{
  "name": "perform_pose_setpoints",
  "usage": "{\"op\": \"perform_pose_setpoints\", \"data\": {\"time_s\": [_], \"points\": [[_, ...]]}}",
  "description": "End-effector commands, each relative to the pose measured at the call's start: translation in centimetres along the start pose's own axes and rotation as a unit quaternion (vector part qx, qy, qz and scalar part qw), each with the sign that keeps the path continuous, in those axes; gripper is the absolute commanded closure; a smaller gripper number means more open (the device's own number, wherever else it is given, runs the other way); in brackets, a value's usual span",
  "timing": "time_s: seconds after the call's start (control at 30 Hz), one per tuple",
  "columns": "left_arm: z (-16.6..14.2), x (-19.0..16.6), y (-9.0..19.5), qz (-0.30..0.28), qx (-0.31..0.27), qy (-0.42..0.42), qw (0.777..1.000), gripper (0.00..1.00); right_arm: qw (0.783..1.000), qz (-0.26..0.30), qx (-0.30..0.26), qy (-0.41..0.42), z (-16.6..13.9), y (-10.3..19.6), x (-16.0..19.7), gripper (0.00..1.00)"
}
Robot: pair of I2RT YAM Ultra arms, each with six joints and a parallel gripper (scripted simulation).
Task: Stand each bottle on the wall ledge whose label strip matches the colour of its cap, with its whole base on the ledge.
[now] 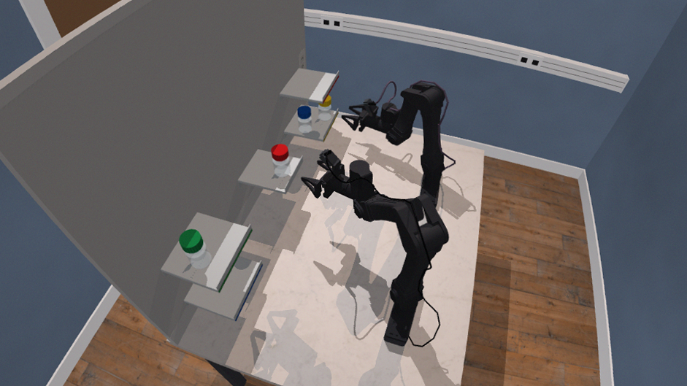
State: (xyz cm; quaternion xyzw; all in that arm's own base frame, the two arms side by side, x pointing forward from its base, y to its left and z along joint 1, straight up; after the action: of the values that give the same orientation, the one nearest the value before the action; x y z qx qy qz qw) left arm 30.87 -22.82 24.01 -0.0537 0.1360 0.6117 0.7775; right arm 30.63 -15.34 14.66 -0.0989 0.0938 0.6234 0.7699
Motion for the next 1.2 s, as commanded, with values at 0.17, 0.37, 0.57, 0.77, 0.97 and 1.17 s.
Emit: {"op": "perform_pose_setpoints", "data": {"time_s": [0.17,0.37,0.57,0.77,0.97,1.17], "points": [[0.9,0.6,0.5,0.014,0.001,-0.009,1.000,0.11,1.000,0.014,0.011,-0.004,-0.2,0.3,0.4,0.05],[1.9,2.2,1.3,0.015,0.026,-0.026,0.999,0.11,0.998,0.022,0.046,-0.022,-0.3,0.5,0.8,0.00],[9.2,7.0,4.0,0.031,0.006,-0.019,0.999,0.11,0.994,0.036,0.096,-0.043,3.1,0.8,0.8,0.00],[15.3,11.3,6.4,0.054,-0.029,-0.011,0.998,0.11,0.992,0.047,0.108,-0.049,9.6,1.8,0.6,0.00],[18.0,13.3,7.3,0.070,-0.044,-0.009,0.997,0.11,0.993,0.052,0.099,-0.050,15.0,2.8,0.4,0.00],[20.9,15.4,8.4,0.091,-0.065,-0.009,0.994,0.11,0.990,0.065,0.113,-0.061,20.7,3.8,0.5,0.00]]}}
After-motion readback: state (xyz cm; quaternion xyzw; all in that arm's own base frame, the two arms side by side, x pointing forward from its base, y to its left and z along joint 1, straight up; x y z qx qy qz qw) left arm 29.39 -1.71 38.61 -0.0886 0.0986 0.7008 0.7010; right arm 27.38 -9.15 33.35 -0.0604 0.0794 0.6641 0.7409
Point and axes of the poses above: on each arm, the point where the finger pads meet when closed, its own y axis back along the fingers, its own x axis across the jaws, z = x × y, the point moved 9 cm from there along y, back along the fingers, and after that the axes turned 15 degrees about y, right-handed, at the moved point
